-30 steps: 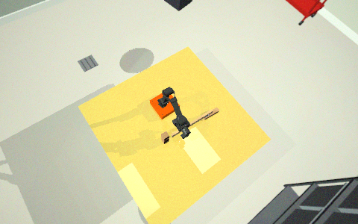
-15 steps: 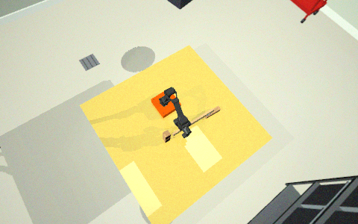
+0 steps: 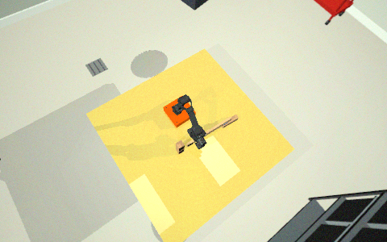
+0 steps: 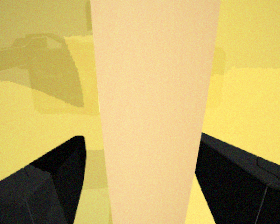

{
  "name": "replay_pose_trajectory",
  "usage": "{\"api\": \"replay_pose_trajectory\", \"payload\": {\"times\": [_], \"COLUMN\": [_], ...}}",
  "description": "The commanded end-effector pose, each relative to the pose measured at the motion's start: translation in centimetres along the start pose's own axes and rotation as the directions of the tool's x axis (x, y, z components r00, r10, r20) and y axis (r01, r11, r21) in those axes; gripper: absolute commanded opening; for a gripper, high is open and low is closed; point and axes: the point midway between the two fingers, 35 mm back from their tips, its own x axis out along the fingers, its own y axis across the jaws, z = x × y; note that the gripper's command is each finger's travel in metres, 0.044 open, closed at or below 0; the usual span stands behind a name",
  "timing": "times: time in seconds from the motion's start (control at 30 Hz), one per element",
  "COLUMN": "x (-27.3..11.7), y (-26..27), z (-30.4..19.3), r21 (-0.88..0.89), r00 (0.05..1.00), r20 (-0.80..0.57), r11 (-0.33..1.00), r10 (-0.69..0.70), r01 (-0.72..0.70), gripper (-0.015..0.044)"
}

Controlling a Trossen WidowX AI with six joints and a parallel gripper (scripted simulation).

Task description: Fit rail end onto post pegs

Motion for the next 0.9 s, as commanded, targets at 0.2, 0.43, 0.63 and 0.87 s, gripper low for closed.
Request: {"api": "replay_pose_trajectory", "payload": {"times": [0.2,0.43,0.63,0.87], "x": [0.12,0.12,0.12,-0.20], "y": [0.04,0.04,0.04,0.04], "z": [-0.07,-0.07,-0.07,0.02], "r21": [-0.005,-0.005,-0.005,-0.005], "r00": [1.000,1.000,1.000,1.000], "r20": [-0.005,-0.005,-0.005,-0.004], "r11": [1.000,1.000,1.000,1.000], "r10": [0.003,0.003,0.003,0.003], "r01": [-0.003,-0.003,-0.003,-0.003], "gripper": [0.0026,0.0000,0.0000,0.0000]}}
